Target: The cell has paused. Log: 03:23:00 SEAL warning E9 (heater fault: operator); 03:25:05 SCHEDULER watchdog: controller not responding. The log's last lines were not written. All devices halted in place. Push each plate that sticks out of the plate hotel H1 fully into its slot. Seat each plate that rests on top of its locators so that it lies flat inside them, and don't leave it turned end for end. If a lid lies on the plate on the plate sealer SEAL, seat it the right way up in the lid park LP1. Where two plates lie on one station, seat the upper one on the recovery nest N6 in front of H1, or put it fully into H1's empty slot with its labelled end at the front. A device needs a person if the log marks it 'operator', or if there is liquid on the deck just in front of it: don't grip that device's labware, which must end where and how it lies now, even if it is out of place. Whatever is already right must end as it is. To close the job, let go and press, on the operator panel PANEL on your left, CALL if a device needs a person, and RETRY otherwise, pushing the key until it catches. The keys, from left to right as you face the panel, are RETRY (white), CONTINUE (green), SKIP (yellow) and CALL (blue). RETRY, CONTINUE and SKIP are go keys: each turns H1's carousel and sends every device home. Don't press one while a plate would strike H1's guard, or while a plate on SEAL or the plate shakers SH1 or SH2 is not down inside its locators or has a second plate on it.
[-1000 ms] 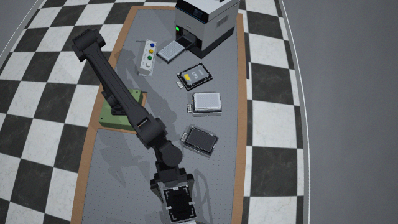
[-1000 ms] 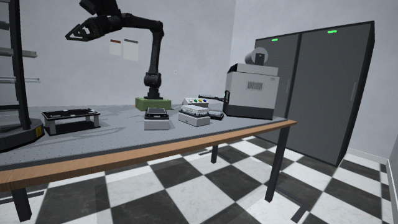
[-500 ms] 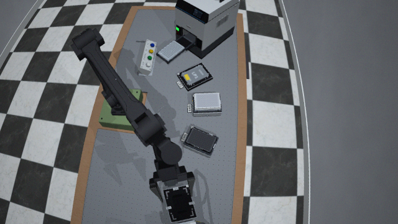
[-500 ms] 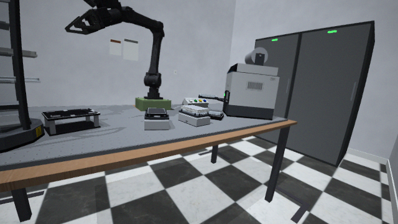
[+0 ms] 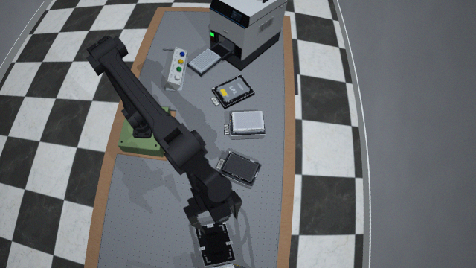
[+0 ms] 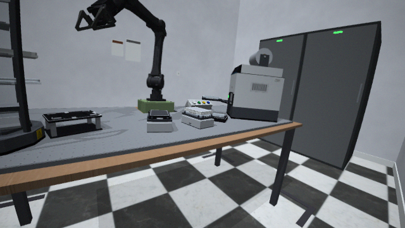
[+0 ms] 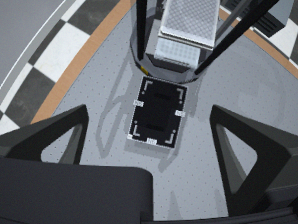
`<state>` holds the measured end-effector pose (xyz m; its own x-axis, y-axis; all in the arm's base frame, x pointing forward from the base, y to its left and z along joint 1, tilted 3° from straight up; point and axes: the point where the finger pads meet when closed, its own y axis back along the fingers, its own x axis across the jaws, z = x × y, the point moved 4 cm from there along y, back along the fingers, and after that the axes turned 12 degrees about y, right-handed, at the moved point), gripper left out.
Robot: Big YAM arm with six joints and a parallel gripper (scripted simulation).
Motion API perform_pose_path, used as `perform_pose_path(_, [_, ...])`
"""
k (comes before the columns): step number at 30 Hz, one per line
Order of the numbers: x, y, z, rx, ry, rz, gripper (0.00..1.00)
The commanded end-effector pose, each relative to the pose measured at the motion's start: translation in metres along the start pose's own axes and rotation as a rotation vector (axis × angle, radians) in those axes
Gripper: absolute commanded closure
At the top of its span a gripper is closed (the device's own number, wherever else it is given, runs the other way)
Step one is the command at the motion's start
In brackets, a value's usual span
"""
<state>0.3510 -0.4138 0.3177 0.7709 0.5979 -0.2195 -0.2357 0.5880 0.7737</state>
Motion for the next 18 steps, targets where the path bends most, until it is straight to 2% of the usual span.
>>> perform_pose_path(1, [0.010,0.013,0.024,0.063,0.083,0.042,0.00])
perform_pose_path(2, [0.012,0.014,0.024,0.088,0.100,0.057,0.00])
perform_pose_path(4, [0.012,0.014,0.024,0.088,0.100,0.057,0.00])
perform_pose_path(18, [0.051,0.024,0.023,0.436,0.335,0.269,0.00])
